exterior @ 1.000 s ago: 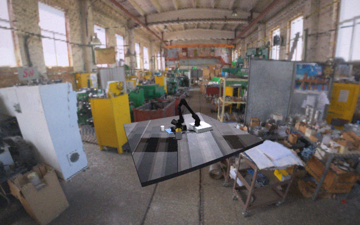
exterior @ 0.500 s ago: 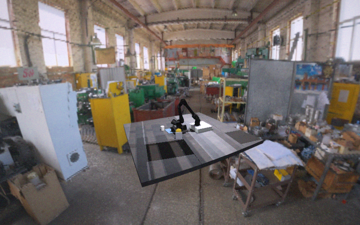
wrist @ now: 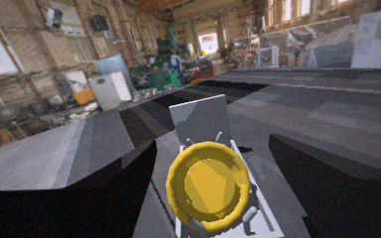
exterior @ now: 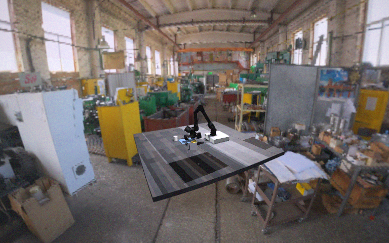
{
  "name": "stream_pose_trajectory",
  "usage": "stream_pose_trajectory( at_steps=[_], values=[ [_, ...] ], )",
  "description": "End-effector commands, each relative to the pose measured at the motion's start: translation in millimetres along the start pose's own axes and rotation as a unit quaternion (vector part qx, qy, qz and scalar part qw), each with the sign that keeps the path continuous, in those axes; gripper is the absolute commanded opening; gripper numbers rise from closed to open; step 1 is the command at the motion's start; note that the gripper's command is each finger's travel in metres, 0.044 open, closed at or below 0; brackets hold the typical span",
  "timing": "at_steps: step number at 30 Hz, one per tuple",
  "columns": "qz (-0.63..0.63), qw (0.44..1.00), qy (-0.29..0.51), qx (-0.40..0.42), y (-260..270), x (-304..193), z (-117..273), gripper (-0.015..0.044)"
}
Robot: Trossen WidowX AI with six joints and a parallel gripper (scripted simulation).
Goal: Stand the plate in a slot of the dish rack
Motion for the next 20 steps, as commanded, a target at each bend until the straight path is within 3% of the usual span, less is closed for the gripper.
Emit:
stream_pose_trajectory(
  at_steps=[1, 6, 13, 20],
  values=[
    [0.008, 1.0, -0.001, 0.006, 13.0, 36.3, -1.0, 0.04],
    [0.026, 1.0, -0.006, 0.008, 27.4, 78.5, 1.6, 0.04],
    [0.025, 1.0, -0.007, 0.009, 29.4, 83.6, 2.2, 0.04],
    [-0.045, 0.996, 0.034, -0.064, 15.5, 101.2, -3.0, 0.04]
  ],
)
Point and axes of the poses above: the point midway between the two fingers, 35 mm back from their tips, its own z axis back along the fingers, its own y axis across the jaws, x = y × z, the point moved 9 cm from there along z, back along the fingers, and after that the axes turned 14 degrees about -z, right-handed, at the moved point
